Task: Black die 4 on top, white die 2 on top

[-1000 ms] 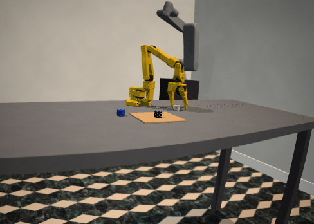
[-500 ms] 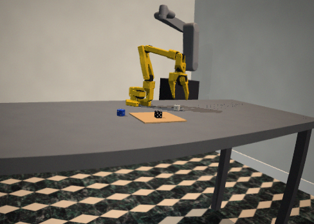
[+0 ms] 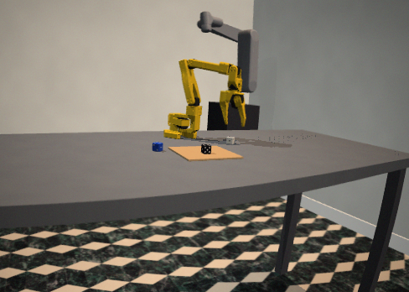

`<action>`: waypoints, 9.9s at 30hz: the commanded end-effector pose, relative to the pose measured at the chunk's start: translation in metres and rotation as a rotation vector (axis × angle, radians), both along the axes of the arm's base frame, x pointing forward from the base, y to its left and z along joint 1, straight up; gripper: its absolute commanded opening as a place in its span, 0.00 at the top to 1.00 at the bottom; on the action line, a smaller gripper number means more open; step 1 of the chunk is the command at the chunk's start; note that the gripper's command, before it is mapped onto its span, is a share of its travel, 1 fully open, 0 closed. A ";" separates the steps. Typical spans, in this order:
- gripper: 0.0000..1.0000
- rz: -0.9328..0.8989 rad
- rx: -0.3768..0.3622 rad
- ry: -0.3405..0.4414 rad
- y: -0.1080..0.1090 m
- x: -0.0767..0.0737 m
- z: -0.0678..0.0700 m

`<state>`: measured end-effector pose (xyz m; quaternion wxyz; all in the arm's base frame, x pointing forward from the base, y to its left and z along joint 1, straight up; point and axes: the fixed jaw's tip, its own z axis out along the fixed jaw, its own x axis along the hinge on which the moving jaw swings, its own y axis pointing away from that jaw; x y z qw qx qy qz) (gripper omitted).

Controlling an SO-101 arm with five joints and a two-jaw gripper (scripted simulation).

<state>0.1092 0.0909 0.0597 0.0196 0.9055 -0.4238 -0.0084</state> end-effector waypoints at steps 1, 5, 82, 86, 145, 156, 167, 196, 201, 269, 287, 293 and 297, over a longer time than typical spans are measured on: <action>0.71 0.000 0.038 -0.042 0.005 0.004 0.009; 0.71 0.000 0.038 -0.042 0.005 0.004 0.009; 0.72 -0.646 0.347 -0.223 0.024 0.010 0.065; 0.72 -0.803 0.329 -0.182 0.028 0.011 0.063; 0.72 -1.572 -0.096 -0.047 0.038 0.009 0.014; 0.72 -1.554 -0.353 -0.047 0.028 -0.001 -0.018; 0.72 -1.556 -0.342 -0.047 0.031 0.002 -0.016; 0.72 -1.553 -0.361 -0.047 0.030 0.001 -0.022; 0.72 -1.553 -0.367 -0.047 0.030 0.001 -0.026; 0.89 -1.554 -0.393 -0.023 0.022 0.008 -0.046; 0.93 -1.554 -0.393 -0.021 0.022 0.009 -0.046; 0.99 -1.554 -0.393 -0.021 0.022 0.009 -0.046; 1.00 -1.554 -0.393 -0.021 0.022 0.009 -0.046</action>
